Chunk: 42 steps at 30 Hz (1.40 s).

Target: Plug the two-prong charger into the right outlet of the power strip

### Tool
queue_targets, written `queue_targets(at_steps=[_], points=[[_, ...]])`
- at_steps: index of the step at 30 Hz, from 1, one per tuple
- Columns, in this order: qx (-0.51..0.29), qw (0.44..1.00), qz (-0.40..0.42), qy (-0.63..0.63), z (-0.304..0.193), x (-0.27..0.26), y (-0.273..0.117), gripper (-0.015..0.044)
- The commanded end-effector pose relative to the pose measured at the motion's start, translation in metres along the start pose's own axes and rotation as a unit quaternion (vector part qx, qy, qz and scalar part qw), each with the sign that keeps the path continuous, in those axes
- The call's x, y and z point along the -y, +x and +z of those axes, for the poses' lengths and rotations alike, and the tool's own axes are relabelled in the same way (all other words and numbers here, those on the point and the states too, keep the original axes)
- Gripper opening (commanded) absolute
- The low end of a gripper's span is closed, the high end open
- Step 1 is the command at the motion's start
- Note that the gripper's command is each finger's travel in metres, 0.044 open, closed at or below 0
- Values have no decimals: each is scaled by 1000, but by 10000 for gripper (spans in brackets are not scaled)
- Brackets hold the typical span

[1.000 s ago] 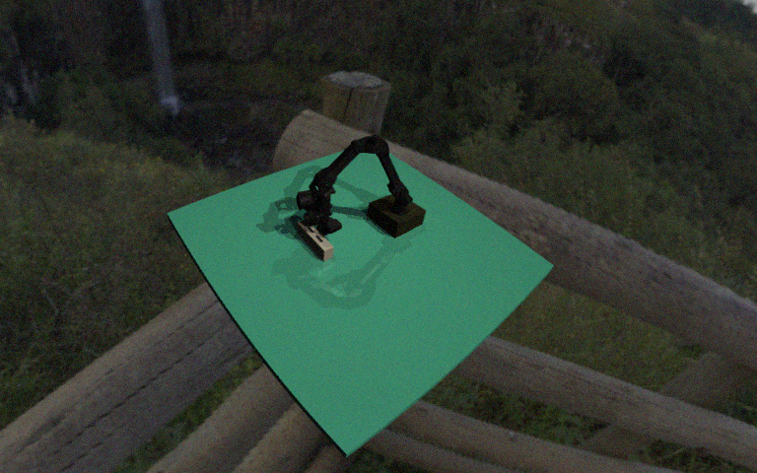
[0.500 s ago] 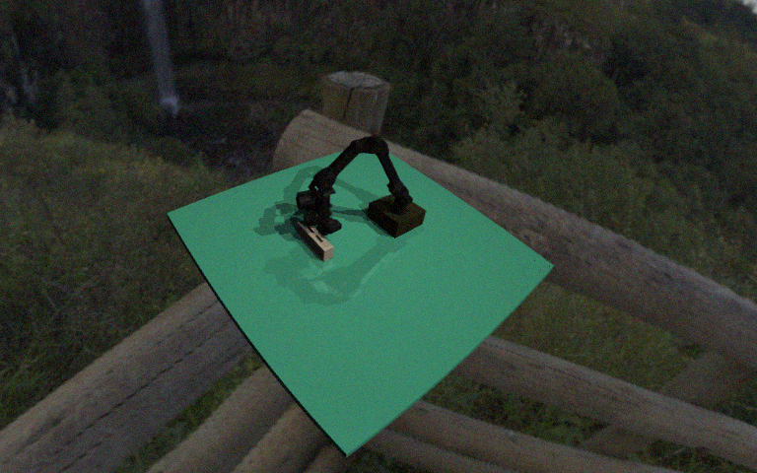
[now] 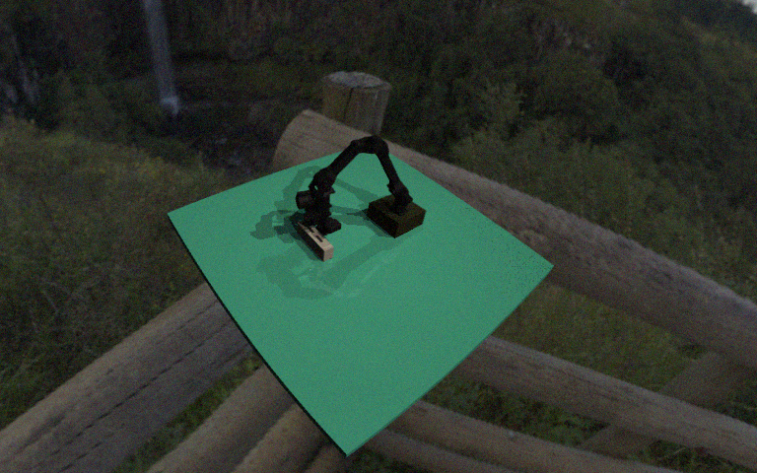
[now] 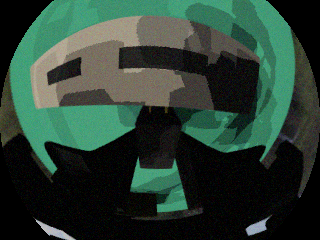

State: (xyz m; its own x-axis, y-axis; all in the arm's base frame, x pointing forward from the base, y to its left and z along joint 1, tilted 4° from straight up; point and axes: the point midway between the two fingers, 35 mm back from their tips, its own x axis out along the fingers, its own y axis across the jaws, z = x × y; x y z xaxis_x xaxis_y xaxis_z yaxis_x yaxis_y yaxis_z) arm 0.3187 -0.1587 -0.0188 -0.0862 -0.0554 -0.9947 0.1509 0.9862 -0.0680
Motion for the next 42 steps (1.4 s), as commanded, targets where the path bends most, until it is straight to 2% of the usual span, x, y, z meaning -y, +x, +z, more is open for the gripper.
queue_targets(at_steps=[1, 42], points=[[3, 1000, -2, 3, 3, 1, -2, 0], [3, 1000, -2, 3, 9, 1, -3, 0]])
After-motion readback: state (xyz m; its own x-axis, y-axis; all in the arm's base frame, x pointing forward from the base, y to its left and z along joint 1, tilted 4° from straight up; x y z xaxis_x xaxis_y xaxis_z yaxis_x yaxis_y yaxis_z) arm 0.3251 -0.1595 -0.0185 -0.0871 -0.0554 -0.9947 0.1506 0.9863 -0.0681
